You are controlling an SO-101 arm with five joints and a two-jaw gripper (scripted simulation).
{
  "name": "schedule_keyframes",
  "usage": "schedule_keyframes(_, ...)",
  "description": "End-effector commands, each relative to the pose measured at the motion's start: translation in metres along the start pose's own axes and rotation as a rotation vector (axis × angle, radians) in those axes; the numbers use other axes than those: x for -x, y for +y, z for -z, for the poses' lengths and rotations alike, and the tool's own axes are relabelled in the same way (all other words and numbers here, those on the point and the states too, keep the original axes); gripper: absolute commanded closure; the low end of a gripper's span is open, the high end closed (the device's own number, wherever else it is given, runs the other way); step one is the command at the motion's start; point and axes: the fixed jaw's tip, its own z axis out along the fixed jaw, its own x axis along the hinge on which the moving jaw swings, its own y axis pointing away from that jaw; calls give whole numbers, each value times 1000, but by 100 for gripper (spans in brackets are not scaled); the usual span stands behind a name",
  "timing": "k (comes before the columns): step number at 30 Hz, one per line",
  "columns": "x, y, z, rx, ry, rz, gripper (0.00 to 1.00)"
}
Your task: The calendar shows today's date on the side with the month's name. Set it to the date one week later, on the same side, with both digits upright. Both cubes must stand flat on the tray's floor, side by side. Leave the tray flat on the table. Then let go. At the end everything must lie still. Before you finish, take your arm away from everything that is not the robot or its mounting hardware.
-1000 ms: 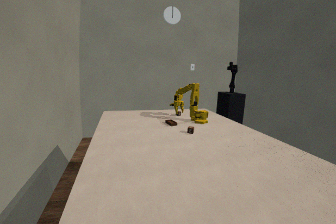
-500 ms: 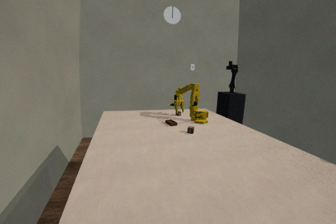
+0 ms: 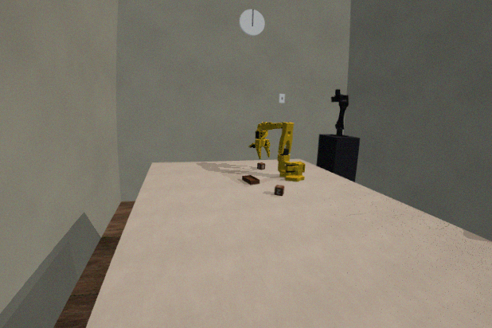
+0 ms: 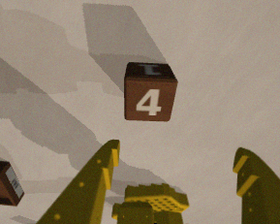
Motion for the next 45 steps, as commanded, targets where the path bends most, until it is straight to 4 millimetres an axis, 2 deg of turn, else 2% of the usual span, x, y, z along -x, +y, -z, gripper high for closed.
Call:
schedule_keyframes(1,6,-2,18,2,-61,-19,64)
schedule_keyframes(29,6,-2,22,2,-79,-19,64)
schedule_keyframes(33,8,-2,32,3,-143,-19,64)
schedule_keyframes(39,10,-2,58,6,-311,-19,65)
schedule_keyframes(41,10,-2,58,6,-311,-19,65)
schedule_keyframes(45,9,-2,77,7,-430,-19,65)
